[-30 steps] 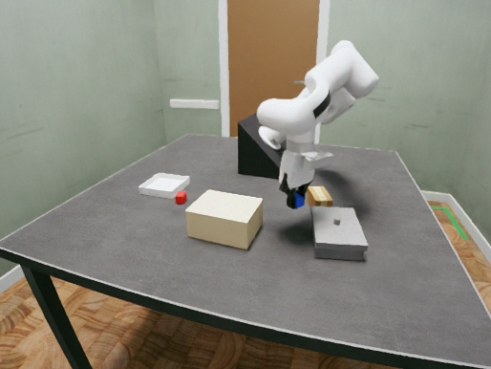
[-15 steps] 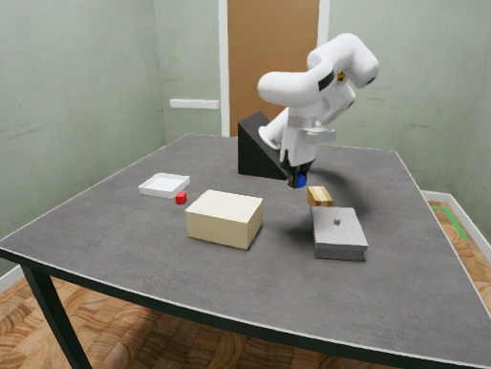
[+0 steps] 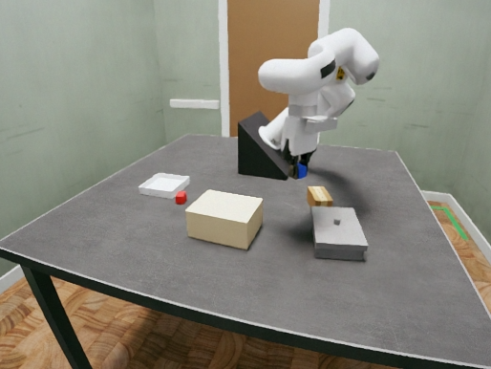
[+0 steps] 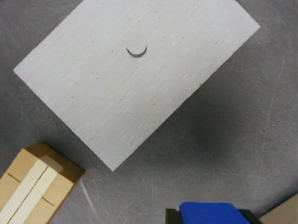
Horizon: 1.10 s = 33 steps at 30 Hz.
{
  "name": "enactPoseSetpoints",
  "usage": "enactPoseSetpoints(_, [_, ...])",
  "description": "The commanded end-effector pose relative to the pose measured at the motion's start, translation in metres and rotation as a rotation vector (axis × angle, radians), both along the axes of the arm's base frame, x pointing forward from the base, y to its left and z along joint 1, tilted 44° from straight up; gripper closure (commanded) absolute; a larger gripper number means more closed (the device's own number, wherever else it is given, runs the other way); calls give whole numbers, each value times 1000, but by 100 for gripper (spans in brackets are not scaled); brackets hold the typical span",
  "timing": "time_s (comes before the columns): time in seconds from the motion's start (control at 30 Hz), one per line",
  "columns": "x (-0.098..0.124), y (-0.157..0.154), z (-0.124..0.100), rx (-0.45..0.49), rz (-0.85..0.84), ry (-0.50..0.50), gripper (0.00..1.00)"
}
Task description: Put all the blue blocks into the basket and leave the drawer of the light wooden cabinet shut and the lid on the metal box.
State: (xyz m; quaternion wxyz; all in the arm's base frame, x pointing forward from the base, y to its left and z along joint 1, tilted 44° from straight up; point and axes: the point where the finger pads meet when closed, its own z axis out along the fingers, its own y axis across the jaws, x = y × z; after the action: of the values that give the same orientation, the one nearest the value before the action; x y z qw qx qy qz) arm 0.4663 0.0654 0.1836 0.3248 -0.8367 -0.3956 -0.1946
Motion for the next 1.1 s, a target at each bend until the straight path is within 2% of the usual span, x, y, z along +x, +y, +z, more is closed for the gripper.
enactPoseSetpoints(0.0, [0, -3, 3, 0, -1, -2, 100])
enactPoseSetpoints(0.33, [7, -3, 2, 5, -17, -24, 100])
enactPoseSetpoints(0.43, [22, -4, 0, 15, -53, -68, 100])
enactPoseSetpoints(0.53, [49, -9, -2, 26, -118, -142, 100])
enactPoseSetpoints(0.6, [49, -9, -2, 26, -118, -142, 100])
enactPoseSetpoints(0.67, [73, -16, -4, 29, -182, -207, 100])
enactPoseSetpoints(0.8, [134, -49, -7, 7, -364, -358, 100])
enactPoseSetpoints(0.97, [172, -108, -11, -83, -567, -442, 100])
enactPoseSetpoints(1.07, [183, -151, -19, -161, -695, -452, 100])
